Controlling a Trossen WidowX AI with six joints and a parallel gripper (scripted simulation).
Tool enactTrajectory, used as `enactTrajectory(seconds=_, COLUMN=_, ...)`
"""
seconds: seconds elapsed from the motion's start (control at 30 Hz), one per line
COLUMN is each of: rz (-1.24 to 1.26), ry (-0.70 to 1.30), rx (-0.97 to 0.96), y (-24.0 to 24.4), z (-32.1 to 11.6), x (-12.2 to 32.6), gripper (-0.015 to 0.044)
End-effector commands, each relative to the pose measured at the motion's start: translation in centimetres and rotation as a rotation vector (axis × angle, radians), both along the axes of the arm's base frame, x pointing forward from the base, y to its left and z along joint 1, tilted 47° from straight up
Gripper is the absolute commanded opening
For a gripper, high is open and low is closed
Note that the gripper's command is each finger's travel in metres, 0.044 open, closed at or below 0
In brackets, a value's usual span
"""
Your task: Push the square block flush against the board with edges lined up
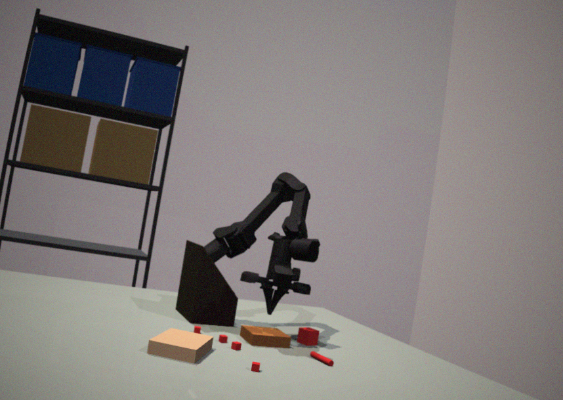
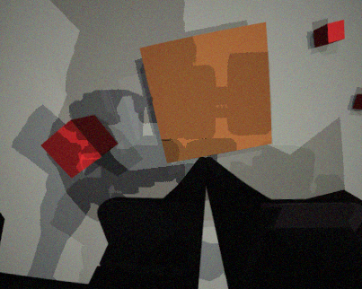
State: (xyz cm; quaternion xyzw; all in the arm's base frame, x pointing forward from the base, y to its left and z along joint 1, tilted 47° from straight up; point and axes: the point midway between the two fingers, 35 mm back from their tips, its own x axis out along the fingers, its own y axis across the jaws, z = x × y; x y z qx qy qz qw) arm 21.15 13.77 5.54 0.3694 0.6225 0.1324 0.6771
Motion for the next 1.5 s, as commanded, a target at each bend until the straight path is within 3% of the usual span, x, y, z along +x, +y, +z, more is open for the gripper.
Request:
enactTrajectory(seconds=0.0, rz=0.129, ry=-0.029, rx=0.051, y=1.3, z=0.4, x=-2.1, gripper=0.0000)
enactTrajectory(seconds=0.33, rz=0.200, ry=-0.047, rx=0.080, y=2.1, z=0.6, x=-3.2, gripper=0.0000)
enactTrajectory(seconds=0.57, rz=0.200, ry=-0.046, rx=0.082, y=5.9, z=-2.9, x=-2.8, gripper=0.0000)
enactTrajectory(seconds=1.47, rz=0.201, ry=-0.047, rx=0.078, y=5.7, z=-2.7, x=0.5, gripper=0.0000)
